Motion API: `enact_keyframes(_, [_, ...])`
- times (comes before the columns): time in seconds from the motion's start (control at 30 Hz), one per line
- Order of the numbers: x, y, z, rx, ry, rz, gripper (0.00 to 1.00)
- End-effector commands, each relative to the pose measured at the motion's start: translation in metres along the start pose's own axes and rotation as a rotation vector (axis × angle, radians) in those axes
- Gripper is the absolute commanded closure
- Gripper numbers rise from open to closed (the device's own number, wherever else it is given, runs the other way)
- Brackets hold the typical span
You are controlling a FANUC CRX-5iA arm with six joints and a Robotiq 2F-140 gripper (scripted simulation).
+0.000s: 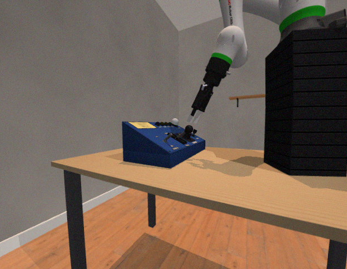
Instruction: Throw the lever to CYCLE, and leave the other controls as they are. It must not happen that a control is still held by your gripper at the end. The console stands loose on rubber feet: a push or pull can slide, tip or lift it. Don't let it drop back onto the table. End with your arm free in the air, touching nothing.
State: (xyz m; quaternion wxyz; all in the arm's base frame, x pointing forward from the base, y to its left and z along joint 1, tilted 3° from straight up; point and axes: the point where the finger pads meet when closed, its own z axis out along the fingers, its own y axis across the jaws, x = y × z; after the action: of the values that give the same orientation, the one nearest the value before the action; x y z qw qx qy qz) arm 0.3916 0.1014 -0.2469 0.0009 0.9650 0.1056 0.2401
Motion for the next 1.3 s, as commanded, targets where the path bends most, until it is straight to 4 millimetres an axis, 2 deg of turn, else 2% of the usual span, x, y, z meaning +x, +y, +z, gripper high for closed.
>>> enact_keyframes(0.0, [0.000,0.000,0.007,0.000,0.000,0.000,0.56])
enact_keyframes(0.4, [0.000,0.000,0.042,0.000,0.000,0.000,0.56])
enact_keyframes(0.7, [0.000,0.000,0.056,0.000,0.000,0.000,0.56])
enact_keyframes(1.27, [0.000,0.000,0.064,0.000,0.000,0.000,0.56])
